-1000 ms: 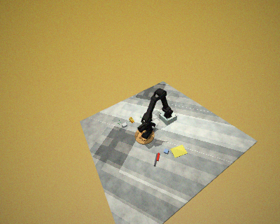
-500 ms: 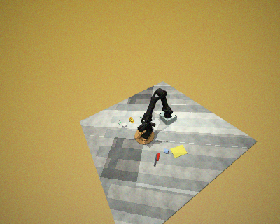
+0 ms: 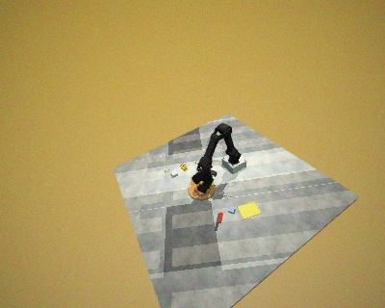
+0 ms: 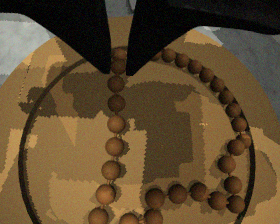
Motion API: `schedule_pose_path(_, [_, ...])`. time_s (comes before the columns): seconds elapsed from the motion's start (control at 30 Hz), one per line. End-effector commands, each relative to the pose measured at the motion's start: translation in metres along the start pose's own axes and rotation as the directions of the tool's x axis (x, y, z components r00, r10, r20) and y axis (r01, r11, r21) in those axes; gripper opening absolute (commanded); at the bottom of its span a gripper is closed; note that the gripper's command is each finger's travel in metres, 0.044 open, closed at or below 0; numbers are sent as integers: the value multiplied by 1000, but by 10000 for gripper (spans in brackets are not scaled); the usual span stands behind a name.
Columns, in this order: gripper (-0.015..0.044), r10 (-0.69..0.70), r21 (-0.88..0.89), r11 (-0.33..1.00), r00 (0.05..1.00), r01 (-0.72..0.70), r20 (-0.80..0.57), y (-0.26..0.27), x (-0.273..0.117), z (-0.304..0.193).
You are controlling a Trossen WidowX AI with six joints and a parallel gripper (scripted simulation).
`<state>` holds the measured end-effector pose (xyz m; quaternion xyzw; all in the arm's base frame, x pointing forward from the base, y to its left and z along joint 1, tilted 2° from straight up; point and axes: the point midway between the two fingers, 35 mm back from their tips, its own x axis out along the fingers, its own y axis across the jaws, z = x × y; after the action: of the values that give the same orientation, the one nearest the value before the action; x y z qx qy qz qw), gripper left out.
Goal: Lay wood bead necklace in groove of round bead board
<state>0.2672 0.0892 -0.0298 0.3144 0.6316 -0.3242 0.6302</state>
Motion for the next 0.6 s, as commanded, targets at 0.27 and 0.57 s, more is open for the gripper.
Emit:
schedule_pose_path(0.27, [0, 0, 0, 1000, 1000, 0, 0, 0, 0, 0])
schedule_pose_path(0.57, [0, -5, 5, 1000, 1000, 5, 1, -2, -6, 0])
